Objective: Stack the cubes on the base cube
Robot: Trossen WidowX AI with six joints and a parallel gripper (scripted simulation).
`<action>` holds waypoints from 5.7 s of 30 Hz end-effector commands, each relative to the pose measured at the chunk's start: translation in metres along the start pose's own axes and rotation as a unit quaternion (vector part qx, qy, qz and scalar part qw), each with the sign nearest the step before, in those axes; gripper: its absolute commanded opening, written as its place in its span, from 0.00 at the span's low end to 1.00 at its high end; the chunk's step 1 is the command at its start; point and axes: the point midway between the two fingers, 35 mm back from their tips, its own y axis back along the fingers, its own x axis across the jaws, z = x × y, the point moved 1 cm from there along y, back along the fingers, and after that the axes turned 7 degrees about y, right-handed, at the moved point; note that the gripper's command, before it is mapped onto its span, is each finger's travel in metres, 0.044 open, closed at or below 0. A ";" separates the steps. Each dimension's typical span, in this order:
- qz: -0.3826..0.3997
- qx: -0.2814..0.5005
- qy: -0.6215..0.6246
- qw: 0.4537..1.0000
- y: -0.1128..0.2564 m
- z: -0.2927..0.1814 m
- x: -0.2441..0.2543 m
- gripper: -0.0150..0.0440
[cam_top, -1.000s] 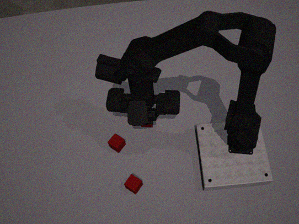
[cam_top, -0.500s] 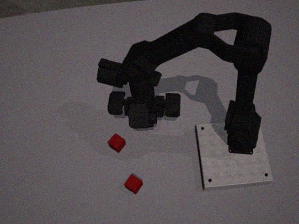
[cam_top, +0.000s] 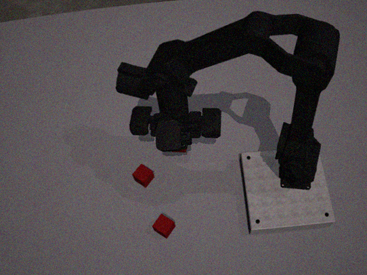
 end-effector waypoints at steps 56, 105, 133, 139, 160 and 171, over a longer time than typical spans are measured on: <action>-0.006 0.012 -0.398 0.917 0.072 0.044 -0.023 0.43; -0.009 0.002 -0.898 0.440 0.049 0.128 -0.043 0.43; -0.007 -0.001 -0.995 0.103 0.037 0.173 -0.043 0.43; -0.007 -0.001 -0.995 0.103 0.037 0.173 -0.043 0.43; -0.007 -0.001 -0.995 0.101 0.010 0.171 -0.043 0.43; -0.007 -0.001 -0.995 0.102 0.009 0.171 -0.043 0.43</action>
